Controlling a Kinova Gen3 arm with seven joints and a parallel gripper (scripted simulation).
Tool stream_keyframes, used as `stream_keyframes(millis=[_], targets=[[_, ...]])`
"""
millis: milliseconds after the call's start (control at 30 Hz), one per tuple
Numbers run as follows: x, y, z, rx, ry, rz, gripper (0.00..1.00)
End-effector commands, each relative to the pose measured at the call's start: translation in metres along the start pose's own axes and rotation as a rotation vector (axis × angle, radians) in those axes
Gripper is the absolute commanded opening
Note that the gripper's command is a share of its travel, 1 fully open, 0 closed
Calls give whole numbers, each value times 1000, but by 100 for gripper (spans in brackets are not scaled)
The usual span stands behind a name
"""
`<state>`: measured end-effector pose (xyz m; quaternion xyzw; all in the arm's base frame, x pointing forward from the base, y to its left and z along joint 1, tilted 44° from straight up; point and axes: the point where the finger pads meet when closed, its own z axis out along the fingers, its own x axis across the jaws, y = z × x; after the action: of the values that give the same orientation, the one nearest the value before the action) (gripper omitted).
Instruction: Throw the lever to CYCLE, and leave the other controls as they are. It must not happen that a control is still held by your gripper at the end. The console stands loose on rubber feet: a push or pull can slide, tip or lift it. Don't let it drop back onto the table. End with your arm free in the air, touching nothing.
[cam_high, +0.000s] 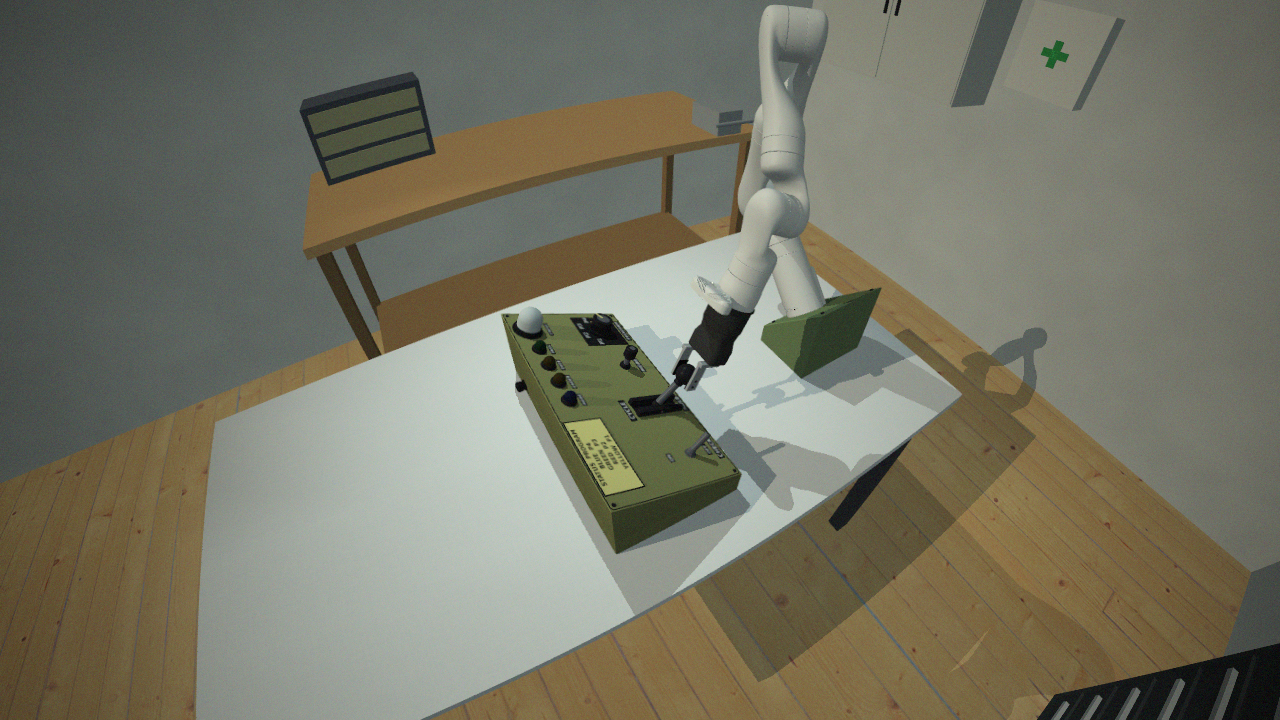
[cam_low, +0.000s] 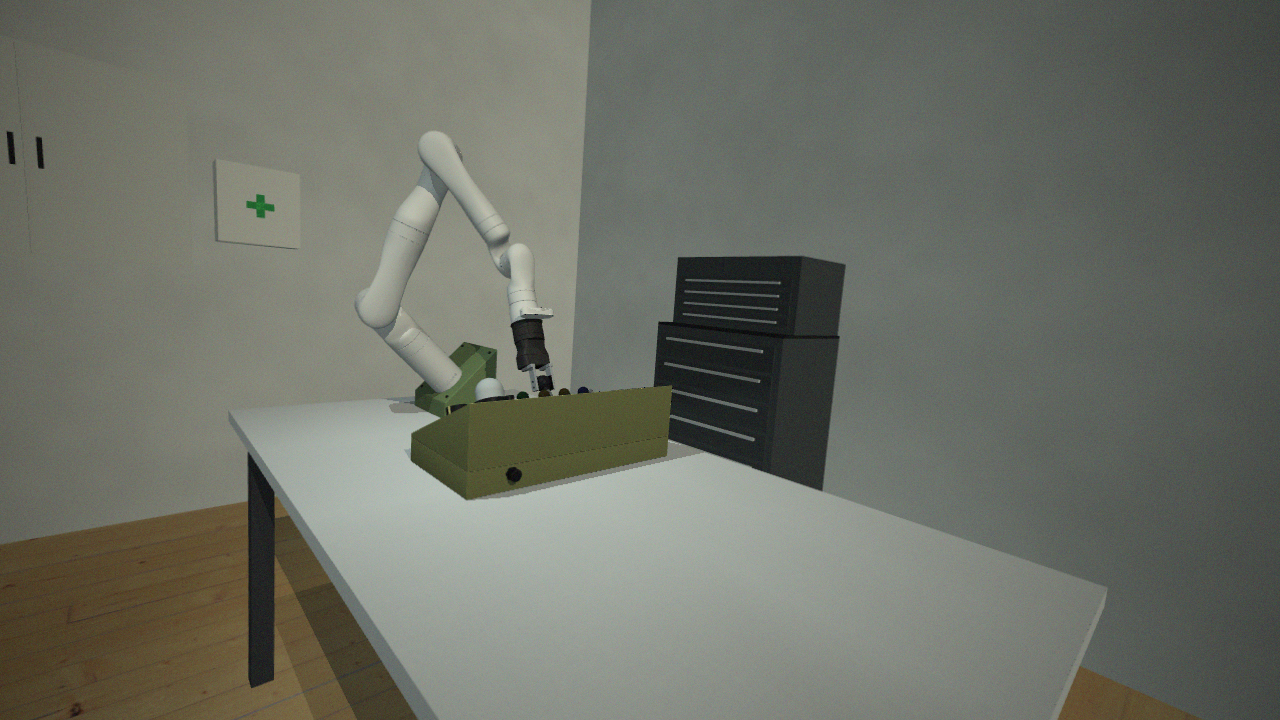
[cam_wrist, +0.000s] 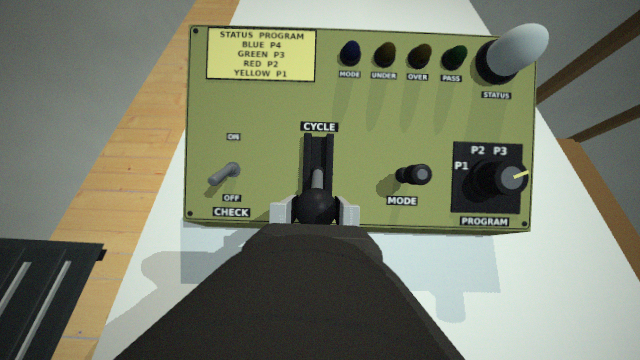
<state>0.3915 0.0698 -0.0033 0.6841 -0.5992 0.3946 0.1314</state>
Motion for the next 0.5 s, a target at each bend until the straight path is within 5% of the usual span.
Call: stream_keyframes(millis=[0, 467], targets=[[-1, -1, -1, 1, -2, 0, 0], [-1, -4, -2, 1, -2, 0, 0]])
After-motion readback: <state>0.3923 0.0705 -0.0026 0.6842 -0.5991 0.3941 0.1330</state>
